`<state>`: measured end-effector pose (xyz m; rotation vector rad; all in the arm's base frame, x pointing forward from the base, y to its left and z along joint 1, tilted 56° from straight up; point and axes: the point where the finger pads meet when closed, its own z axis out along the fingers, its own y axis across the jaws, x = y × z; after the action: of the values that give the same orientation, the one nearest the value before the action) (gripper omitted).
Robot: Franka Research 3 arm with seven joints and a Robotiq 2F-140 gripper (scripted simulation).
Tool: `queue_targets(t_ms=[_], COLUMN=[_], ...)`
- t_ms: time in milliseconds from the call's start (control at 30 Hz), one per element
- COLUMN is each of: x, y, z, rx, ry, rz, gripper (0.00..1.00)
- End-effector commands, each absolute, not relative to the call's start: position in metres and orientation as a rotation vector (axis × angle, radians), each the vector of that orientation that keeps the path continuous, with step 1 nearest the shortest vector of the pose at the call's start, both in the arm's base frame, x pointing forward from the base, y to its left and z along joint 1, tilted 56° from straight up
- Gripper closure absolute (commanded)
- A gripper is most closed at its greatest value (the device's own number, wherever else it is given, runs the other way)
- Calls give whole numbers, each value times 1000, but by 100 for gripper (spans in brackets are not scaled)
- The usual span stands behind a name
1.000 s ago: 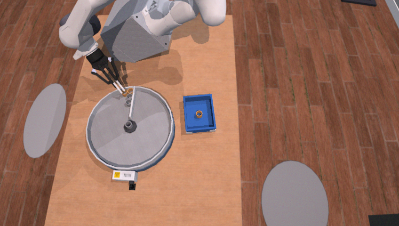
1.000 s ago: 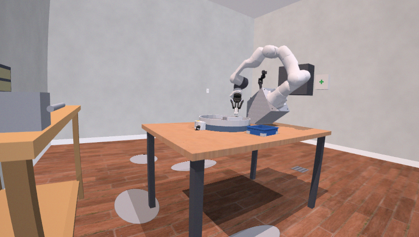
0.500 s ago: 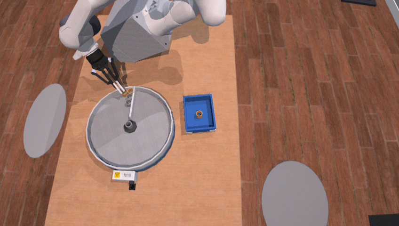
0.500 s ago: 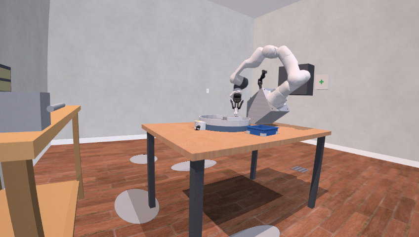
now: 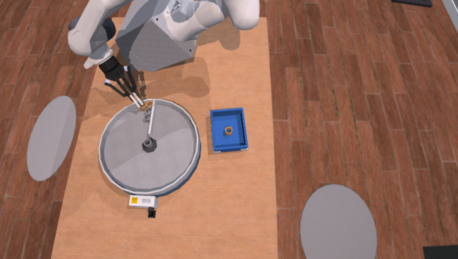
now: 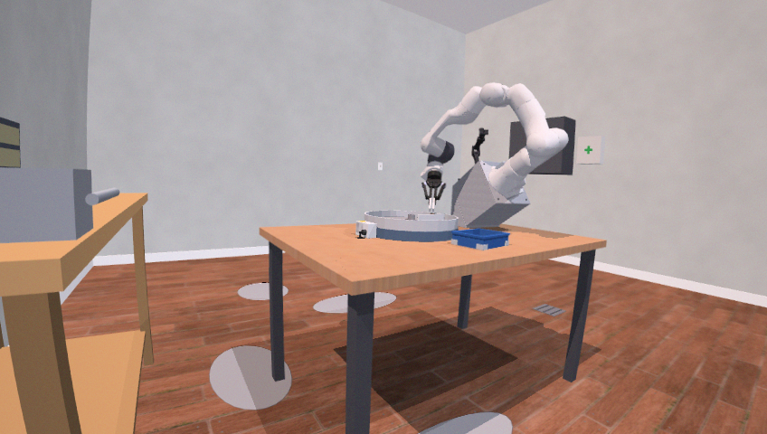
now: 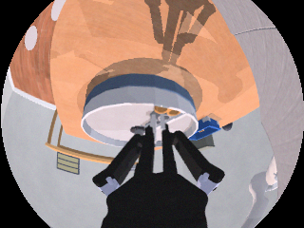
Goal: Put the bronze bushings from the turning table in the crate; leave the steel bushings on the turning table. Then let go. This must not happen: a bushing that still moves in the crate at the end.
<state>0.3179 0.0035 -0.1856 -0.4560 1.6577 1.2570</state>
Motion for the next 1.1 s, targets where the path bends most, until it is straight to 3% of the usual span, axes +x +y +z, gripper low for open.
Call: queue_targets(t_ms=[0,1067], x=[320,323], y=[2,1], z=[-186,-186], rx=[-461,-461], ry=[1656,1656], rz=[1248,1248], gripper=[94,94])
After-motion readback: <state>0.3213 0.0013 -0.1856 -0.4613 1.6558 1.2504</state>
